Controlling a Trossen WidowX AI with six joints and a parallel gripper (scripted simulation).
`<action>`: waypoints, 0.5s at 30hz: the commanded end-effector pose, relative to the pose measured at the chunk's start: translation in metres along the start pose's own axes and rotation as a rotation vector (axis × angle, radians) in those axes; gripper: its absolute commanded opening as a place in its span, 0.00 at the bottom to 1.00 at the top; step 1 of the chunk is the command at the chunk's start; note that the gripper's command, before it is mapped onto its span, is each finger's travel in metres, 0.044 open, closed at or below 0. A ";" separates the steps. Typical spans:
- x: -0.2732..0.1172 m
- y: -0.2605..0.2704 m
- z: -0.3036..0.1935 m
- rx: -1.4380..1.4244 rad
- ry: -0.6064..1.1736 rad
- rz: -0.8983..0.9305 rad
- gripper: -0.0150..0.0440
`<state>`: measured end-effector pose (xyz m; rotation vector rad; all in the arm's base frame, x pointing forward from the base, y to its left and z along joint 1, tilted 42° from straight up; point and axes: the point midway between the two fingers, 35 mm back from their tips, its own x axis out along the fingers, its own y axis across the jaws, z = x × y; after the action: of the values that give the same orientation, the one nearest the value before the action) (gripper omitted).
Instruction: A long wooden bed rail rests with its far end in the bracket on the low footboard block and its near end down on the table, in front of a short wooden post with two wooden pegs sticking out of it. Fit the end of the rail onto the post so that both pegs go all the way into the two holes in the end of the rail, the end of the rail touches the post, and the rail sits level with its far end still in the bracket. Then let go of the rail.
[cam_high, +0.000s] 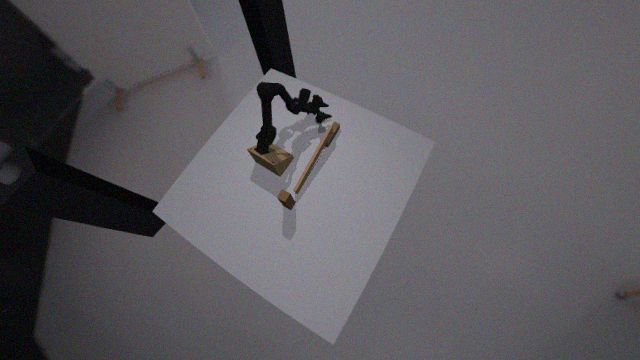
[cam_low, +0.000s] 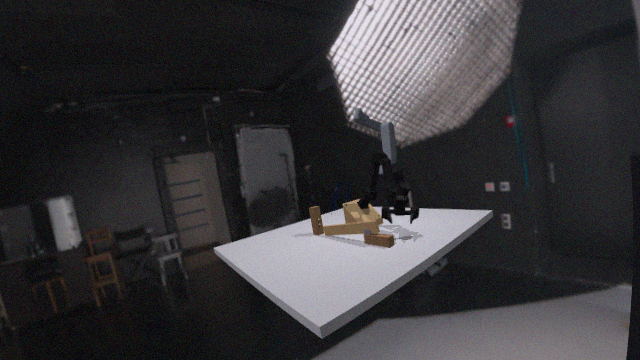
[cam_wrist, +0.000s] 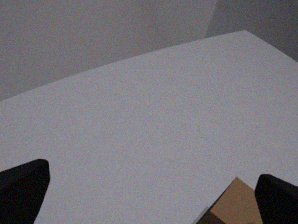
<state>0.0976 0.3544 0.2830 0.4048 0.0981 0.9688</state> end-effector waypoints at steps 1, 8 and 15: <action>0.023 -0.030 0.011 -0.164 0.008 -0.073 1.00; 0.048 -0.094 0.038 -0.419 0.045 -0.217 1.00; 0.040 -0.143 0.080 -0.543 0.058 -0.327 1.00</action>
<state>0.2386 0.3096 0.2920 -0.1012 -0.0244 0.6796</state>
